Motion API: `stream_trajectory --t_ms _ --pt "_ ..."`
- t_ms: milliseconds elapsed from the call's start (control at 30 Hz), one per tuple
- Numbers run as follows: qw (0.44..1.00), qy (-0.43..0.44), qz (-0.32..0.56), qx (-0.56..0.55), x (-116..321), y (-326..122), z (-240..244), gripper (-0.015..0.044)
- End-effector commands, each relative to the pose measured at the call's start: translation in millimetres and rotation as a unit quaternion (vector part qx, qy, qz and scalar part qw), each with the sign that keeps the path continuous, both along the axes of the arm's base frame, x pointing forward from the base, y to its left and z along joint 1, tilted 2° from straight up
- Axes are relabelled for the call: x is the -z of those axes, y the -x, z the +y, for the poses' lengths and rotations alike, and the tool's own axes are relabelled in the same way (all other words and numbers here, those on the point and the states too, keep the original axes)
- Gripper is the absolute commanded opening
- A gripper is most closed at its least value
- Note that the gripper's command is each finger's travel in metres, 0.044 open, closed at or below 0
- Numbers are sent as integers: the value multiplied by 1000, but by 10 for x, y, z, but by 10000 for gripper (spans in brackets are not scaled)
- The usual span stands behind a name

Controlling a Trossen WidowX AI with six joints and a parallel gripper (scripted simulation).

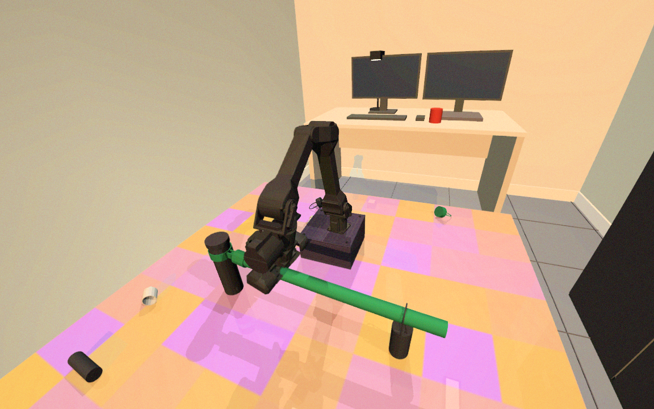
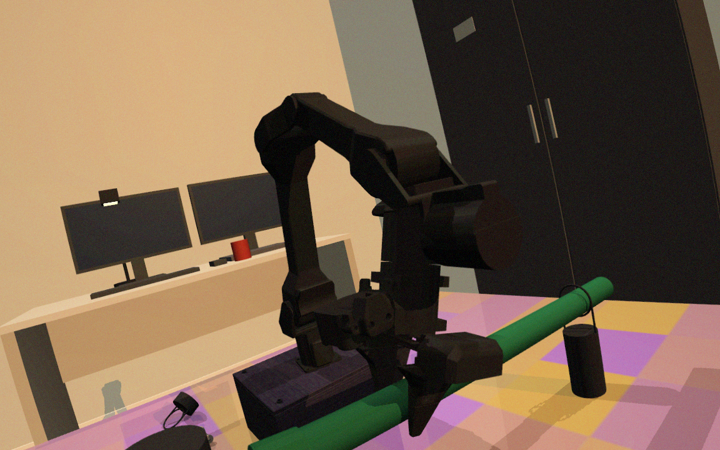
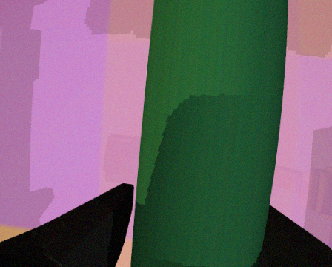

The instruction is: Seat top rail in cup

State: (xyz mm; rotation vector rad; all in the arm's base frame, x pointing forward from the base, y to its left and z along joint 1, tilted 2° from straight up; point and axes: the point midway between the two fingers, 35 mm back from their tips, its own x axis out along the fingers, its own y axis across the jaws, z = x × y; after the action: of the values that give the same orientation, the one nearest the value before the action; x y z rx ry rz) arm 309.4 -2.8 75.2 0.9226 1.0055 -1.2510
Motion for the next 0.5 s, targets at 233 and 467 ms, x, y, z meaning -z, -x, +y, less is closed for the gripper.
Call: stream_trajectory --t_ms 233,467 --pt "1000 -1 1 1 -273 51 305 440" --pt "1000 -2 1 1 -372 82 411 440"
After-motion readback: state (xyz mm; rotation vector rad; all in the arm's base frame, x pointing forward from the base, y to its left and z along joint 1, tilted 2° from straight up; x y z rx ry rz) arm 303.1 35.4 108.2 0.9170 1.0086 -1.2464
